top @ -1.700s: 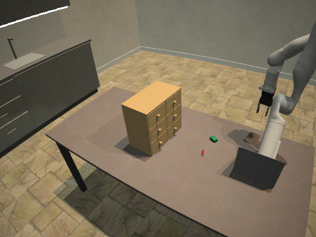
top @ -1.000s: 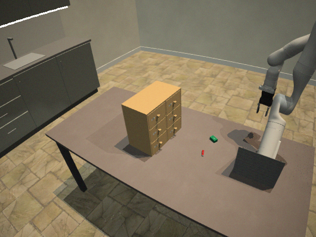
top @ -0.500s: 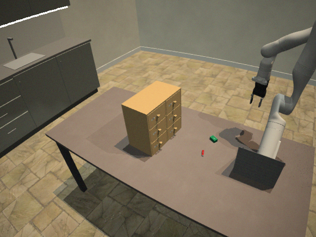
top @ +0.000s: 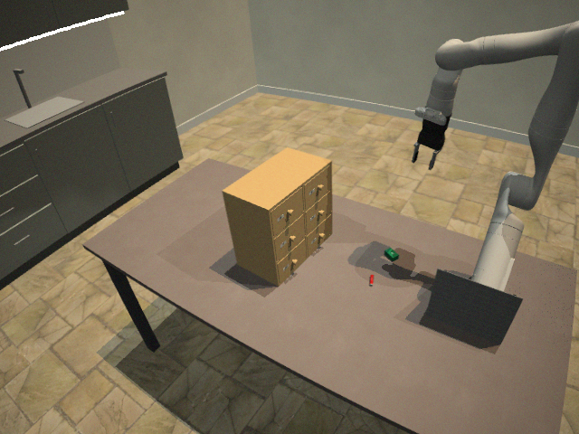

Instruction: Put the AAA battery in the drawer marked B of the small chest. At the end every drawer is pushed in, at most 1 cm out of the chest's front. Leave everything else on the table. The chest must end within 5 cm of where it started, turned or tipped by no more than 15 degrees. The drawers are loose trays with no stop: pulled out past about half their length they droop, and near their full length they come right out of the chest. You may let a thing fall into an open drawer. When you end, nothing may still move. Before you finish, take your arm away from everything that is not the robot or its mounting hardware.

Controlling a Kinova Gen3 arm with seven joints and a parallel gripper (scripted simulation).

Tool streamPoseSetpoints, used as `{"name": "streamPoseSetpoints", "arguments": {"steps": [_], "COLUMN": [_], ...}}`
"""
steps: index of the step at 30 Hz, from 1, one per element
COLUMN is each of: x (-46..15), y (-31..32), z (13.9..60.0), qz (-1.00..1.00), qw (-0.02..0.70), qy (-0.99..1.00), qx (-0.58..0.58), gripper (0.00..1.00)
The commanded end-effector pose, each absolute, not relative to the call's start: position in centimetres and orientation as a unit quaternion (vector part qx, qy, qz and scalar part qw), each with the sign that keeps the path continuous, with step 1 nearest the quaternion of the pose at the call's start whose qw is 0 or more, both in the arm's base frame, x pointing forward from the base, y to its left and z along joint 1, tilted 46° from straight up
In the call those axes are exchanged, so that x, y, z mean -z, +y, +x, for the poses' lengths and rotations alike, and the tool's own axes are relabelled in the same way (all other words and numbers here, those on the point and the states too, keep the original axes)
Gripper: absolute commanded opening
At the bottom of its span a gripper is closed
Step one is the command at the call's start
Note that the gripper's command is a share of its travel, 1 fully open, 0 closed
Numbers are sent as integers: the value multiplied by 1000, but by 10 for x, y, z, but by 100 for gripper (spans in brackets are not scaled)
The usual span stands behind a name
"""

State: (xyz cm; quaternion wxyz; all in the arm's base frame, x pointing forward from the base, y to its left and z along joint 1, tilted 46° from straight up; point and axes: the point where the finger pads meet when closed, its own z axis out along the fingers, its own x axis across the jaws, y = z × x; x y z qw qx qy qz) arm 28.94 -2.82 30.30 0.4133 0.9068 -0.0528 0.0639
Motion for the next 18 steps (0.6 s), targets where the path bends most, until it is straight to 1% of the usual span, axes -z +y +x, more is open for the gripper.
{"name": "streamPoseSetpoints", "arguments": {"steps": [1, 5, 9, 14, 18], "x": [-304, -269, -237, -214, -209], "y": [-11, 43, 83, 111, 116], "z": [307, 328, 338, 341, 341], "qz": [902, 909, 915, 920, 920], "qw": [423, 413, 402, 392, 390], "qy": [-72, -50, -35, -26, -24], "qx": [-54, -32, -9, 9, 14], "gripper": [100, 100, 100, 100, 100]}}
